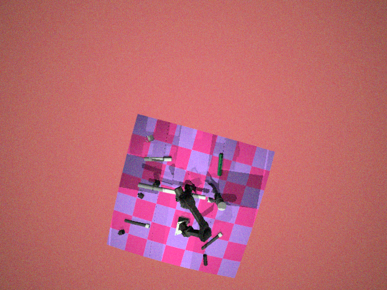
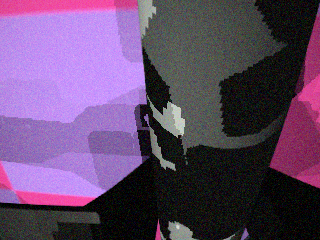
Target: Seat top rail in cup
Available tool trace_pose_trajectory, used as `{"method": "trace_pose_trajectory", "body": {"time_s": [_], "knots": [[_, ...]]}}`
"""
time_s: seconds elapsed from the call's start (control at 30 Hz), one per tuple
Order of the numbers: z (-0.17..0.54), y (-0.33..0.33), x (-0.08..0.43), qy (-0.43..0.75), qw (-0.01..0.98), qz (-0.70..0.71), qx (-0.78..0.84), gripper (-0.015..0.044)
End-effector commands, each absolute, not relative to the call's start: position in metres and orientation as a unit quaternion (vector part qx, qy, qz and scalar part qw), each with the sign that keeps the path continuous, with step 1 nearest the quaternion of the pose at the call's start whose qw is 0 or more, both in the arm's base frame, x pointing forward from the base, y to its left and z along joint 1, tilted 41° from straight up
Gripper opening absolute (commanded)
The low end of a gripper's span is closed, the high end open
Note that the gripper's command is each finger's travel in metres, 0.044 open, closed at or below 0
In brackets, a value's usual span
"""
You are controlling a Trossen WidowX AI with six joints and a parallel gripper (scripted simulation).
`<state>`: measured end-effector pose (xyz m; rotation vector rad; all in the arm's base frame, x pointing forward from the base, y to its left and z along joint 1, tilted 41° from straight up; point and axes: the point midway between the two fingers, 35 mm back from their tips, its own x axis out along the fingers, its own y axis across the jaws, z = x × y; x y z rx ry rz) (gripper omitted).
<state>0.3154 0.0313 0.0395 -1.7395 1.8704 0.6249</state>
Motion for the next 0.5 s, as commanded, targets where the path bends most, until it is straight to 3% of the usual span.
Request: {"method": "trace_pose_trajectory", "body": {"time_s": [0.0,0.47], "knots": [[0.0531,0.0416,0.3173,0.687,0.24,0.212,-0.653,0.0],[0.056,0.0433,0.3152,0.691,0.235,0.207,-0.651,0.0]]}}
